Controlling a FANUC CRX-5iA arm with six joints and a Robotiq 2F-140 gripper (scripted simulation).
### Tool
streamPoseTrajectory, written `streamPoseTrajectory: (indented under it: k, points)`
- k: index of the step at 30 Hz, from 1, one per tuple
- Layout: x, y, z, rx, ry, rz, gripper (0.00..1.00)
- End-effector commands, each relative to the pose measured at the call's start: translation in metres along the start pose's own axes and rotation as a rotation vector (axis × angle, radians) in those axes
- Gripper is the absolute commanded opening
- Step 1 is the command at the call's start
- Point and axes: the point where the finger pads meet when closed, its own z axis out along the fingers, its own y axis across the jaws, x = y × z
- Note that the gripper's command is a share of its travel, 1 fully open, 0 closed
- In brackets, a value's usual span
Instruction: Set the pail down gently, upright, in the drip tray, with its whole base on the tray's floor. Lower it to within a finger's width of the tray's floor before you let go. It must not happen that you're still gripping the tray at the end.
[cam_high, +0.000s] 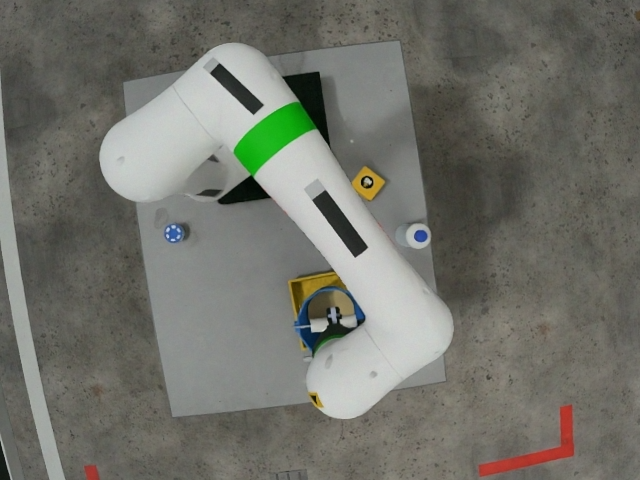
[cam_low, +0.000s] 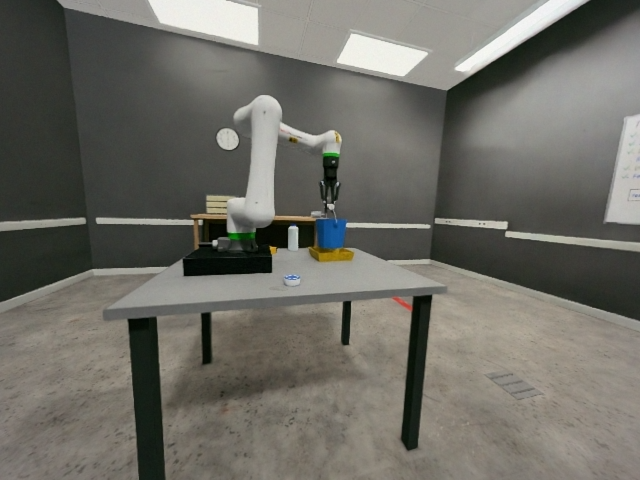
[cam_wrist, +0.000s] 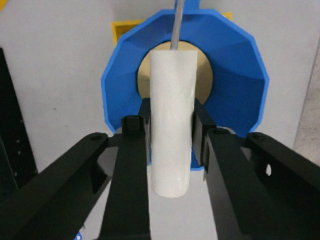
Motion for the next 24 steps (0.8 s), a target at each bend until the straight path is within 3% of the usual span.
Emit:
streamPoseTrajectory:
  k: [1,24]
  points:
    - [0.0,0.0,0.003,-0.002,0.0,0.0,0.1]
    - [0.0,0.001,0.028,-0.002,0.0,0.0,0.1]
